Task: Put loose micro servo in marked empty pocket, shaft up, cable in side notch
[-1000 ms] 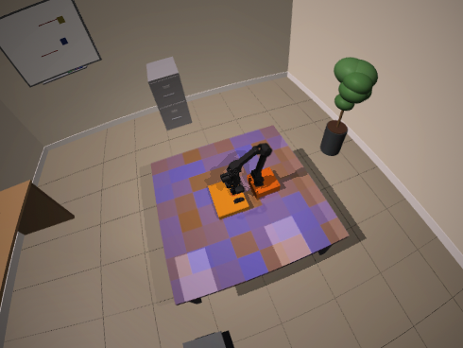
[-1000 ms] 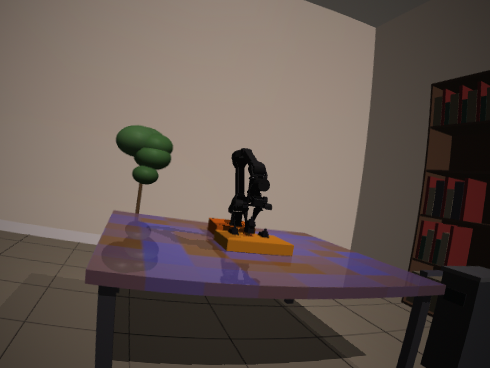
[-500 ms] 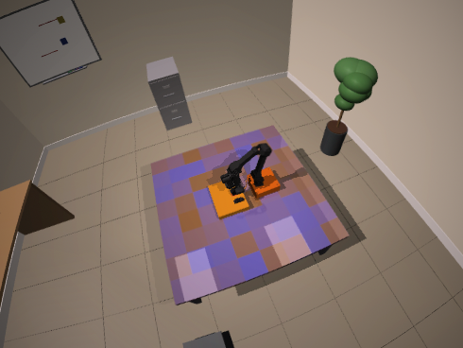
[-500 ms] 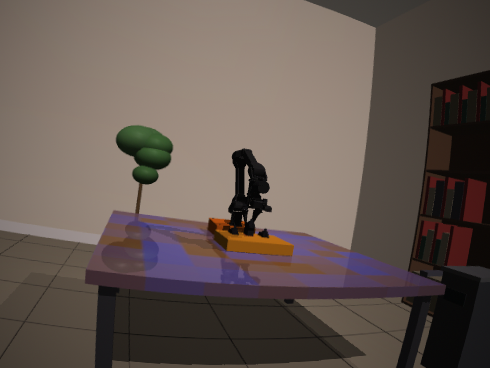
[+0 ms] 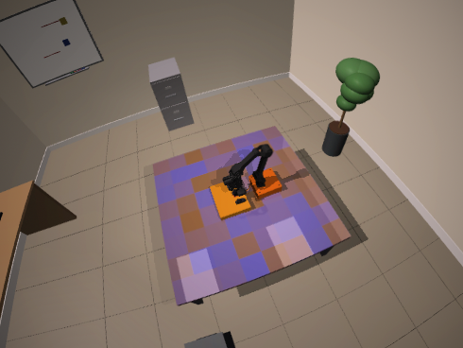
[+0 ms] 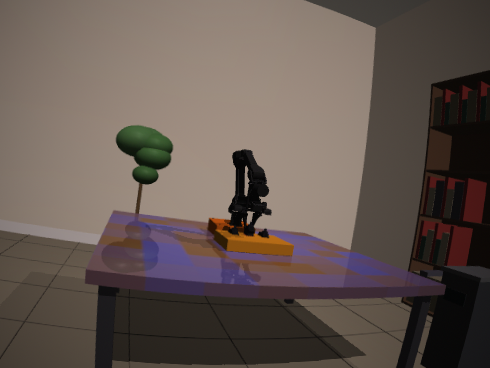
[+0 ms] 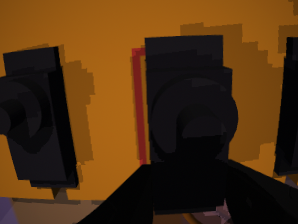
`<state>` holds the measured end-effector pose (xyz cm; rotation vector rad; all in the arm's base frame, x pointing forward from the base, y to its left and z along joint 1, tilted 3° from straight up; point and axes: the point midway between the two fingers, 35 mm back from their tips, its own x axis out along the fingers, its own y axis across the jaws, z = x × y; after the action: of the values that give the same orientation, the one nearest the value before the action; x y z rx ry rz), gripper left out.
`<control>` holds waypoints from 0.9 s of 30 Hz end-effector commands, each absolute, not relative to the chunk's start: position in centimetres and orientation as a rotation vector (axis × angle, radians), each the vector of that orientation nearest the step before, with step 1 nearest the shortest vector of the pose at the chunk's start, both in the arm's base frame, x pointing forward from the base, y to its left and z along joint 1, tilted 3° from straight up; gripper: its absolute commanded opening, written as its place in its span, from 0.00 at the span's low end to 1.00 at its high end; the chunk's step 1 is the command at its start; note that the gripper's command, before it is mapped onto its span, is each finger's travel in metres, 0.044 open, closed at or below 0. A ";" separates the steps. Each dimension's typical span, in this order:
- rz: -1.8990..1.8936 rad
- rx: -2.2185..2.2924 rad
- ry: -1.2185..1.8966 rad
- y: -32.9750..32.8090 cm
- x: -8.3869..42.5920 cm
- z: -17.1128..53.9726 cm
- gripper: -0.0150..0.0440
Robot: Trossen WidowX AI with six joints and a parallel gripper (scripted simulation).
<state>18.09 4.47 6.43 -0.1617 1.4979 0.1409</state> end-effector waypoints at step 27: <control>0.141 -0.162 1.497 4.4 18.2 4.0 0.39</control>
<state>18.24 4.45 3.97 -0.1593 1.4988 0.1382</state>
